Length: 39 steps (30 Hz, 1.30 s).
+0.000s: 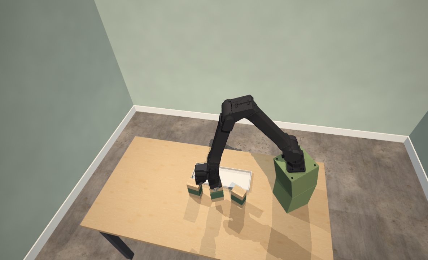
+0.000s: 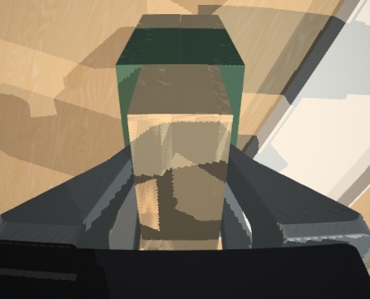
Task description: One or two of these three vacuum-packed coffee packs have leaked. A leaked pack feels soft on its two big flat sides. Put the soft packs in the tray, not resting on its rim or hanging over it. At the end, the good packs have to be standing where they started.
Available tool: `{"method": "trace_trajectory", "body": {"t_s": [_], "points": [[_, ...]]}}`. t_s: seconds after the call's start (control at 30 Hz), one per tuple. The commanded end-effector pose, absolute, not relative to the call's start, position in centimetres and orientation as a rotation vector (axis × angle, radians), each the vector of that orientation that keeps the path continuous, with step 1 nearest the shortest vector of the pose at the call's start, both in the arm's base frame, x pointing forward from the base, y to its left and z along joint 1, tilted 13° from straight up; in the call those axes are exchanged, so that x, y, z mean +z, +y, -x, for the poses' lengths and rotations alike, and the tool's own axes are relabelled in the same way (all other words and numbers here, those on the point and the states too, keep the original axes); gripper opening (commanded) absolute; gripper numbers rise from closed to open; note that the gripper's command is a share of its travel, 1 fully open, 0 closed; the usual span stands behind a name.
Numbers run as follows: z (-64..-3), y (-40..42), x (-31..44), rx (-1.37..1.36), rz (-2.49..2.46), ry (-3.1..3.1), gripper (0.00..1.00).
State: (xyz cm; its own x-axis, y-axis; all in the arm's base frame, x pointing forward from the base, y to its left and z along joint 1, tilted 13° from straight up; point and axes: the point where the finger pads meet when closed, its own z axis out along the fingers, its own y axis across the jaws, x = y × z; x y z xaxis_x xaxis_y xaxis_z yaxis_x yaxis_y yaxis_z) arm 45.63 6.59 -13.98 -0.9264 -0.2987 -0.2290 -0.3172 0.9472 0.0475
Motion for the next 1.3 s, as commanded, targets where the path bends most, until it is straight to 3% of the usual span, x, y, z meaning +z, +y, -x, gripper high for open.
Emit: {"method": "trace_trajectory", "body": {"t_s": [0.0,1.27], "points": [[-45.6,5.3,-13.7,0.122,0.453,2.875,0.26],[-44.5,-12.1,-16.6,0.126,0.451,2.887,0.26]]}}
